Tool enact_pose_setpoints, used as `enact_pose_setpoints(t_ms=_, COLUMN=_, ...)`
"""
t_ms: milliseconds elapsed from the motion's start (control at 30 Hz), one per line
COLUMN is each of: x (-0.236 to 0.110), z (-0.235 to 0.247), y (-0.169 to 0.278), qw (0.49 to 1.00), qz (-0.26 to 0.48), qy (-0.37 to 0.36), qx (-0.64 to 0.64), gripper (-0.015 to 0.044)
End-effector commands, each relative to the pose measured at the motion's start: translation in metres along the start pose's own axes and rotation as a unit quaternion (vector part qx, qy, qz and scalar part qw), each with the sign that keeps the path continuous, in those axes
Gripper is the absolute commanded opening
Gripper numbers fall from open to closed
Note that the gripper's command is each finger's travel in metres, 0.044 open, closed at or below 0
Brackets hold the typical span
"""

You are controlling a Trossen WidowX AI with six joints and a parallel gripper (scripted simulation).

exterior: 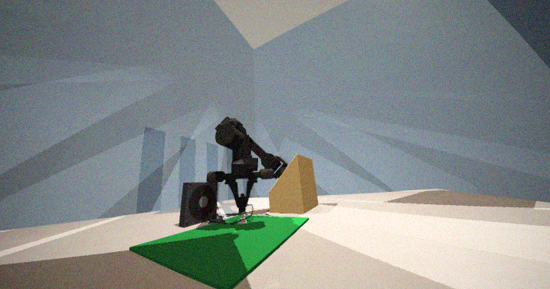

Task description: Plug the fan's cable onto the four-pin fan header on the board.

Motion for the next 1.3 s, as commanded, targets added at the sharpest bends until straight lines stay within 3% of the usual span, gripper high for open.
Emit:
enact_pose_setpoints(t_ms=0, x=0.0011, z=0.0004, y=0.0008, qw=1.0, qz=0.001, qy=0.002, qx=-0.002, gripper=0.0)
enact_pose_setpoints(t_ms=1267, x=0.0074, z=0.0004, y=0.0005, qw=1.0, qz=0.001, qy=0.002, qx=-0.002, gripper=0.0)
Point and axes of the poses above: the point midway between the two fingers, 35 mm back from their tips, its own x axis out along the fingers, its own z axis across the jaws, y = z × x, the point moved 9 cm from there along -x, back along the fingers
